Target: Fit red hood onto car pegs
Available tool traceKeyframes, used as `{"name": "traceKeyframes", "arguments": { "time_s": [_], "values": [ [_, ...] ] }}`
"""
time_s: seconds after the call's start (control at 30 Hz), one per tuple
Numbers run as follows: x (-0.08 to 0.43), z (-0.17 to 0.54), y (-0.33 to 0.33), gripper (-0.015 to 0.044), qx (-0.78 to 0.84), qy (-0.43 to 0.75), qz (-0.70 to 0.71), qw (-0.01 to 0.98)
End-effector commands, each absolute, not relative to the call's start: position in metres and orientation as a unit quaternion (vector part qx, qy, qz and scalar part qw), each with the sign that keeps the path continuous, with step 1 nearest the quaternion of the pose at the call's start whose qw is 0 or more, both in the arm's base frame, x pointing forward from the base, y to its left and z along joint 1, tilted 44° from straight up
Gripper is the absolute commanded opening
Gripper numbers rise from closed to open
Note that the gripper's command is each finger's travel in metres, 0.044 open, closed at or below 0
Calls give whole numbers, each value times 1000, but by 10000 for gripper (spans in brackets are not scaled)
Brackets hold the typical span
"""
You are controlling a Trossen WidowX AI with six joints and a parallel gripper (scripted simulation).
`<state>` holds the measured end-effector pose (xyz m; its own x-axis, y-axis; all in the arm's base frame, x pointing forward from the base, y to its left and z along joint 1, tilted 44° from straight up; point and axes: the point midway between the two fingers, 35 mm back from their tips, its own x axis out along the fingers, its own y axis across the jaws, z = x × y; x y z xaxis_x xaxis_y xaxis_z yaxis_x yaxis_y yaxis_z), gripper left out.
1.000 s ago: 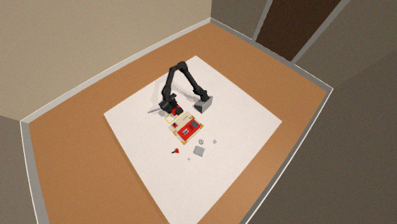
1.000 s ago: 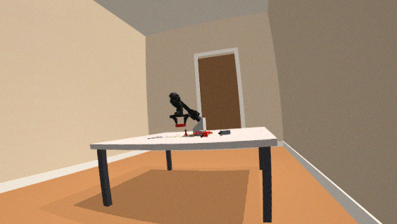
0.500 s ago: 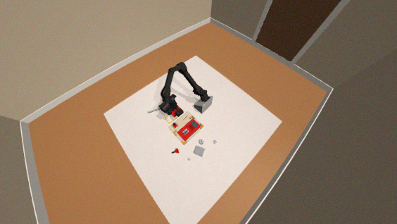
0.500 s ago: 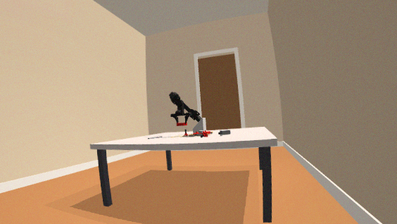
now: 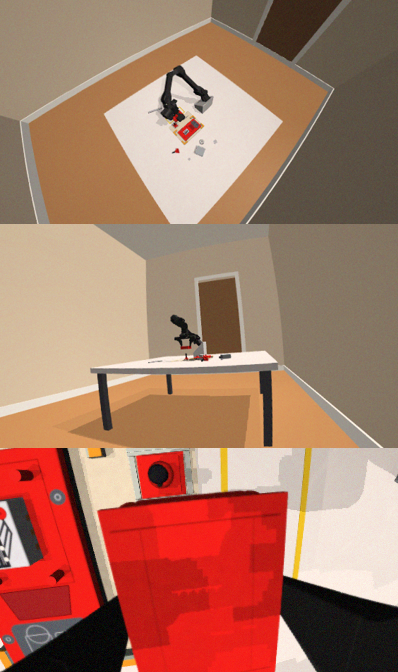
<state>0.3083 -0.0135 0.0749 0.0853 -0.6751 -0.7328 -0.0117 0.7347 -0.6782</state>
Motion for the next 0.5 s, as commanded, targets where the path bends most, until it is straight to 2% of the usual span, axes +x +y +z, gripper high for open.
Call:
{"name": "traceKeyframes", "arguments": {
  "time_s": [0.0, 0.47],
  "values": [
    [315, 67, -3, 0, -269, 632, -242, 686],
    [329, 37, 34, 0, -270, 632, -240, 686]
  ]
}}
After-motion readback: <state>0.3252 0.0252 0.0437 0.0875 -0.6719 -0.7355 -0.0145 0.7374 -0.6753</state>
